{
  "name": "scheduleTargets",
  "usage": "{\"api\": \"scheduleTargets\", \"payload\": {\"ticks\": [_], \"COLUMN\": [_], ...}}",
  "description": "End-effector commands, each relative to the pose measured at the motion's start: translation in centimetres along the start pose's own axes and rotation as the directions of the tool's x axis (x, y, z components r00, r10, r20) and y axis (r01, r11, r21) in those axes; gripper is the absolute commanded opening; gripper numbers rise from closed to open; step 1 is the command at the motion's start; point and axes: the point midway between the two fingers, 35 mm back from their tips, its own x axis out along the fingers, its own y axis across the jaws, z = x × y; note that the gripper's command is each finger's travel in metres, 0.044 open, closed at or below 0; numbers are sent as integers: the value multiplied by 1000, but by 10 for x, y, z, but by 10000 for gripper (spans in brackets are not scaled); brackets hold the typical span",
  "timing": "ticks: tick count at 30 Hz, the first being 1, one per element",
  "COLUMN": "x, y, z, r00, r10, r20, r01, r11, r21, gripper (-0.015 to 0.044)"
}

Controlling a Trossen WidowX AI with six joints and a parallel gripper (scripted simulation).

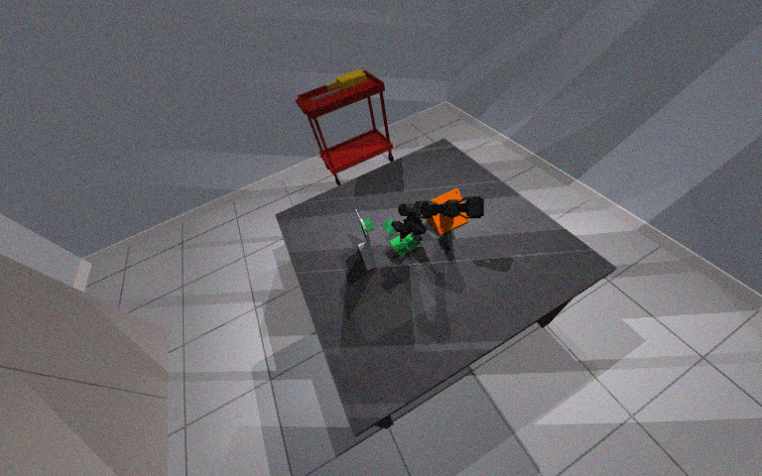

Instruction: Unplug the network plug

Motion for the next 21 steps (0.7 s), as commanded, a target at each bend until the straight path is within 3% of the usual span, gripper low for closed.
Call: {"api": "scheduleTargets", "payload": {"ticks": [1,21], "x": [3,15], "y": [4,15], "z": [-1,2], "r00": [1000,1000], "r10": [2,-2], "r20": [-5,0], "r01": [-2,2], "r11": [1000,1000], "r21": [7,10], "gripper": [0,0]}}
